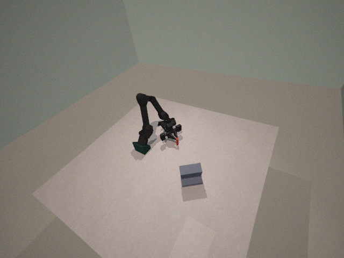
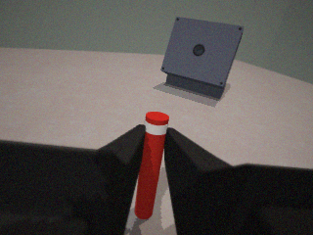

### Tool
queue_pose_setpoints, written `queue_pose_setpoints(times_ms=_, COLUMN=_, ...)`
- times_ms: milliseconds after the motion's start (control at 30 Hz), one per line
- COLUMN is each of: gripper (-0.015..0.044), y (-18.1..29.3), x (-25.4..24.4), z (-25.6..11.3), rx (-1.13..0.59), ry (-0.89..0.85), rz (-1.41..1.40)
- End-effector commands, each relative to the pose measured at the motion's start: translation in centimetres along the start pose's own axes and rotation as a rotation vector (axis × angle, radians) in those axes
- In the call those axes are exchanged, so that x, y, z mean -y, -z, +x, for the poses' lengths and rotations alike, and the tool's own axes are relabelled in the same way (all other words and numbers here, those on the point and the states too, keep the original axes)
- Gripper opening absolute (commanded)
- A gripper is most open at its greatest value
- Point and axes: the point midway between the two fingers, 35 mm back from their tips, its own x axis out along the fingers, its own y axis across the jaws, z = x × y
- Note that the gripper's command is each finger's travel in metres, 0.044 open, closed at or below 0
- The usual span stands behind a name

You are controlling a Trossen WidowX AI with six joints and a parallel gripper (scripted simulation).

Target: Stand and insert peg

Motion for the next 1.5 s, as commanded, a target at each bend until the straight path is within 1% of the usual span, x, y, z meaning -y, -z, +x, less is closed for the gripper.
queue_pose_setpoints(times_ms=0, gripper=0.0049, y=0.25, x=0.00, z=-0.10, rx=-0.001, ry=0.000, rz=0.000)
queue_pose_setpoints(times_ms=1300, gripper=0.0049, y=0.42, x=0.05, z=-0.52, rx=0.053, ry=0.000, rz=0.007)
queue_pose_setpoints(times_ms=1400, gripper=0.0128, y=0.30, x=0.04, z=-0.49, rx=0.056, ry=-0.001, rz=0.006)
queue_pose_setpoints(times_ms=1467, gripper=0.0130, y=0.30, x=0.04, z=-0.49, rx=0.056, ry=-0.001, rz=0.006)
